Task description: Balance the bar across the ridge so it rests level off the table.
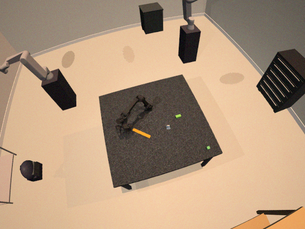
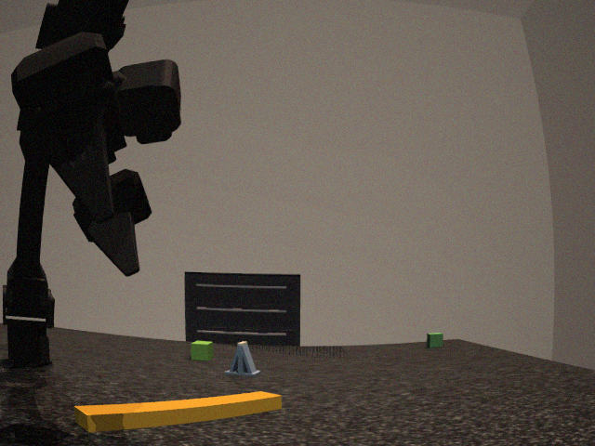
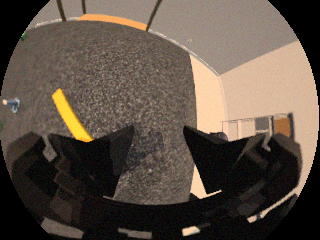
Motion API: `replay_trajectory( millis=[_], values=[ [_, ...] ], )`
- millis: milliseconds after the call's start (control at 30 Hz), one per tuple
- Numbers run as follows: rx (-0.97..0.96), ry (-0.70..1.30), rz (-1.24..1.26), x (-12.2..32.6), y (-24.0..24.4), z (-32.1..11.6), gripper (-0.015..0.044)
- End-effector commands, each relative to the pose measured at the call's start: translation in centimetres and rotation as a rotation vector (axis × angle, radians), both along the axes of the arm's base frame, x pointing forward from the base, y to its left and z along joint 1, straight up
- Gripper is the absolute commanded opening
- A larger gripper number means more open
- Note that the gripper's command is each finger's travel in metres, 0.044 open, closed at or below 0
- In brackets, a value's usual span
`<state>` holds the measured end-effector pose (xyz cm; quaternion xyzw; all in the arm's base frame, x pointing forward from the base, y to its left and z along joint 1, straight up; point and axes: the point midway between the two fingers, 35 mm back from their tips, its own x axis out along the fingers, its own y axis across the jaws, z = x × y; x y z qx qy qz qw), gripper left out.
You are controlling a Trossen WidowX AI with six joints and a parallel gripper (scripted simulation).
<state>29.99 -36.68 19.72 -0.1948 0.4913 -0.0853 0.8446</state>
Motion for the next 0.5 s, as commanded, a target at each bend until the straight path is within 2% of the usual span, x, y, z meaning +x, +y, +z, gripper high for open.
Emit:
replay_trajectory(
  millis=[0,467],
  values=[
    [0.042,0.078,0.081,1.3,3.2,-1.6,0.0315],
    [0.117,0.317,0.323,3.3,11.5,-5.1,0.0315]
  ],
)
